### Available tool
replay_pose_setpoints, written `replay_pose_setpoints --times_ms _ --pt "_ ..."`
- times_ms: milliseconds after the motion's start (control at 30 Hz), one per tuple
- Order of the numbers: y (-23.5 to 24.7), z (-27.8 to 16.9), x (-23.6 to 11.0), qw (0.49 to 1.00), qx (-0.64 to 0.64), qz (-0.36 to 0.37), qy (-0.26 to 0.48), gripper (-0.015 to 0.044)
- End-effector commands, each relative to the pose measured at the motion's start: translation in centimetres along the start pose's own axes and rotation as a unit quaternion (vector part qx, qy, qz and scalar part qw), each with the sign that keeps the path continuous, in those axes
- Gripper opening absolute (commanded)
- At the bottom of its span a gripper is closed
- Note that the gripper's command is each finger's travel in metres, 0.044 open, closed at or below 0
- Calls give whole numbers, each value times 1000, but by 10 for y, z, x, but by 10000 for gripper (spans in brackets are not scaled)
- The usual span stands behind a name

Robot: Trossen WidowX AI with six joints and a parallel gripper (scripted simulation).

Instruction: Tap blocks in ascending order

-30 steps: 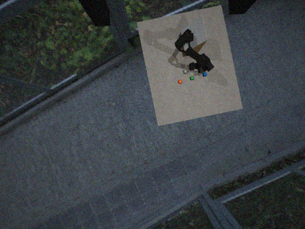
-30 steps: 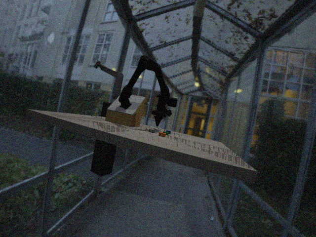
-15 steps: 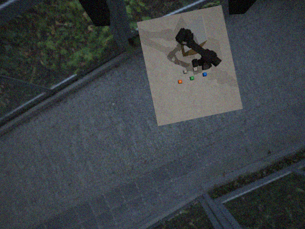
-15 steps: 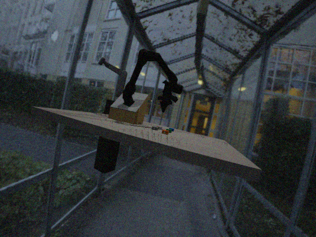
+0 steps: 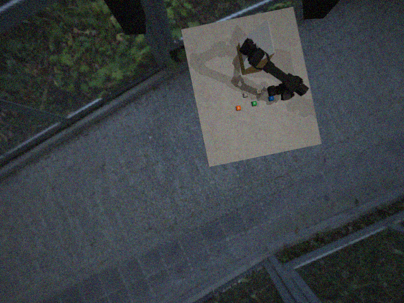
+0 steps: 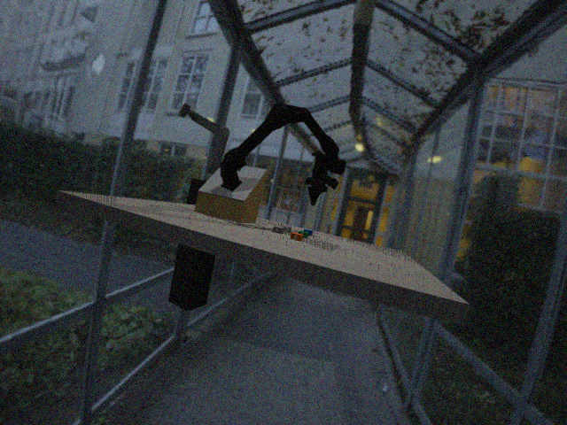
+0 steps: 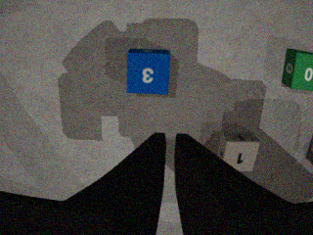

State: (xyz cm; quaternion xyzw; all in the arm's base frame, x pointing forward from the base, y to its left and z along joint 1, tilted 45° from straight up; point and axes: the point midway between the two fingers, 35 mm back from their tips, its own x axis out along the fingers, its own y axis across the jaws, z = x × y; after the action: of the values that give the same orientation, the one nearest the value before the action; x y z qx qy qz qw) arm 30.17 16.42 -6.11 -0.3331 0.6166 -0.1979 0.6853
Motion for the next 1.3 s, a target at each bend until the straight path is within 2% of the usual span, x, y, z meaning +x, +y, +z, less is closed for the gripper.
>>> replay_pose_setpoints --times_ms 0,100,167,467,1267 --pt "5 5 12 1000 5 4 -1 20" --pt "4 5 67 1000 5 2 -1 20" --pt "4 4 80 1000 5 2 -1 20" --pt "4 4 81 1000 5 2 -1 20" --pt "3 4 110 1000 5 1 -1 20"
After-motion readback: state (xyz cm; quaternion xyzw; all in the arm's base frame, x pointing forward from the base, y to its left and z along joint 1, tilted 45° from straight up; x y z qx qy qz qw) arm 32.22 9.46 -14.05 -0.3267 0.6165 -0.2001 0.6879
